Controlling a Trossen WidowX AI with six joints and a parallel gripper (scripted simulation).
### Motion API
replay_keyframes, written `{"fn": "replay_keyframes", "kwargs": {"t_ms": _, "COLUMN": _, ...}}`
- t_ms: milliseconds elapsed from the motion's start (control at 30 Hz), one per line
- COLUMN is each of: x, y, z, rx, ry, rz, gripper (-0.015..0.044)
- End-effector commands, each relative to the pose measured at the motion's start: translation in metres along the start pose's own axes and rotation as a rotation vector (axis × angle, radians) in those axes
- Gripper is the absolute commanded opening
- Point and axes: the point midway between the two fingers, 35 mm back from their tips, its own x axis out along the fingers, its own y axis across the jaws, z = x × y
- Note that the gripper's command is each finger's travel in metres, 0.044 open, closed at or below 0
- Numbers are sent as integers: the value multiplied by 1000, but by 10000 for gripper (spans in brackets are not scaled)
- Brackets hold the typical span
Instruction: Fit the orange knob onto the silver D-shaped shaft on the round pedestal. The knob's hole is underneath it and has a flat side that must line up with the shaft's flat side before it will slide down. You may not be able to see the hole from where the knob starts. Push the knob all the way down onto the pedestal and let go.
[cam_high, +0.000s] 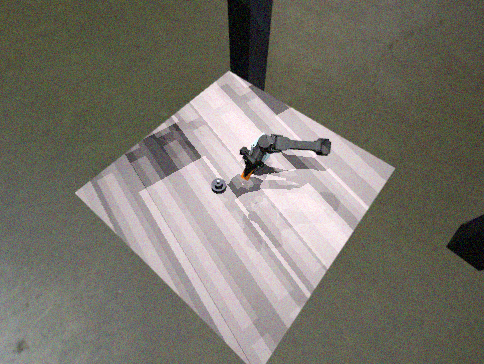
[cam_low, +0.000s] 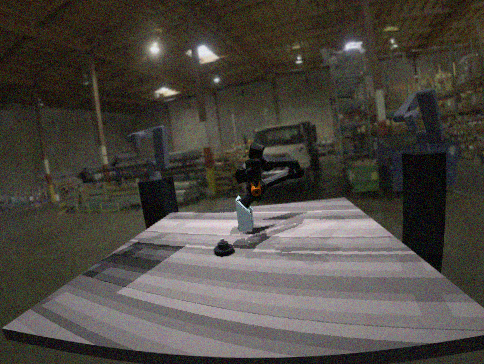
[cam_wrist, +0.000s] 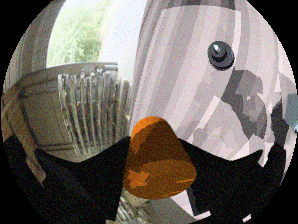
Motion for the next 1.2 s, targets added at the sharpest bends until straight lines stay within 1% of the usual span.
{"fn": "replay_keyframes", "kwargs": {"t_ms": 0, "x": 2, "y": -1, "z": 0, "rx": -6, "ry": -7, "rz": -8, "gripper": 0}}
{"fn": "replay_keyframes", "kwargs": {"t_ms": 433, "x": 17, "y": -13, "z": 1, "rx": -7, "ry": -16, "rz": -227, "gripper": 0}}
{"fn": "replay_keyframes", "kwargs": {"t_ms": 1167, "x": 47, "y": -35, "z": 1, "rx": -4, "ry": -24, "rz": -662, "gripper": 0}}
